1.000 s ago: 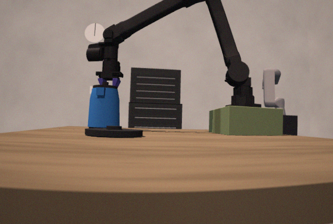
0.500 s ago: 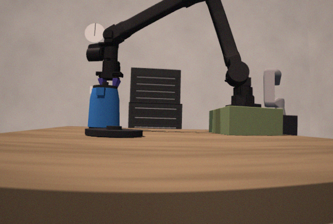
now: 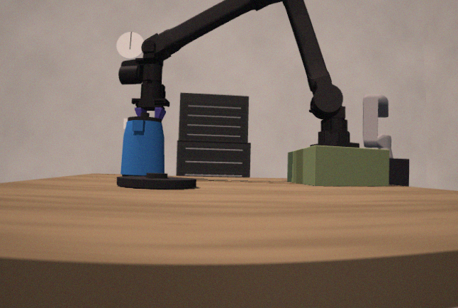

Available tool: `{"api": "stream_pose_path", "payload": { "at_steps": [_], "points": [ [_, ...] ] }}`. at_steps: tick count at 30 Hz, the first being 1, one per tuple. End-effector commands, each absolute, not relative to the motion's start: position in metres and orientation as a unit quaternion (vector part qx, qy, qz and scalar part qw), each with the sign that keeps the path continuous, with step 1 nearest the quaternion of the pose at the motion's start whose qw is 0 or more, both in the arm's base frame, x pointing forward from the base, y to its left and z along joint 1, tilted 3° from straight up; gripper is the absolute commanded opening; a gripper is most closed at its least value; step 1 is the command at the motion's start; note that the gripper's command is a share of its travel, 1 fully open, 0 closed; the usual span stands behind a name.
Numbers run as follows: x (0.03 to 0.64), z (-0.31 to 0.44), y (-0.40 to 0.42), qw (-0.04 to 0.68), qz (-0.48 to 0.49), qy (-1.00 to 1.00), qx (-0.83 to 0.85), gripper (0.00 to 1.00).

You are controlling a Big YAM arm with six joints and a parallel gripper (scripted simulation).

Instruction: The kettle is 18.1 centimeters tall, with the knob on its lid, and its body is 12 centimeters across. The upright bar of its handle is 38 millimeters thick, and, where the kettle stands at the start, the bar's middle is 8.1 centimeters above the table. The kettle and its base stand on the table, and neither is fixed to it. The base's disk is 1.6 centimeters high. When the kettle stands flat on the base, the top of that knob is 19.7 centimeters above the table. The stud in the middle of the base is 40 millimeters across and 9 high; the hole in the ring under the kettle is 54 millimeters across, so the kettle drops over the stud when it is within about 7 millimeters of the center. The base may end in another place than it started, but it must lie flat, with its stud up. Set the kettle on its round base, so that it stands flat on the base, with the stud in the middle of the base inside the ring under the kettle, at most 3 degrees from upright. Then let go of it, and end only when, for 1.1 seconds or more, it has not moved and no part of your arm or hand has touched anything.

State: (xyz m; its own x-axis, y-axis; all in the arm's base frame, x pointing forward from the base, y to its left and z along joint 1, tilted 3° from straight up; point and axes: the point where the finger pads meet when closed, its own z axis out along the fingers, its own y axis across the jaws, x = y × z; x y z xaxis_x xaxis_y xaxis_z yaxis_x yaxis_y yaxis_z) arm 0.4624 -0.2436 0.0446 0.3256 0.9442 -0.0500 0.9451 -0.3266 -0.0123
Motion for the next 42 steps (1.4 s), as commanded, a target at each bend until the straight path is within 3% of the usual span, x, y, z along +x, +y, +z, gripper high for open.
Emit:
{"api": "stream_pose_path", "payload": {
  "at_steps": [1,42],
  "points": [
    [0.467,0.0425,-0.2494,0.012,-0.023,0.58,0.814,0.0],
    [0.467,0.0425,-0.2494,0.012,-0.023,0.58,0.814,0.0]
  ]
}}
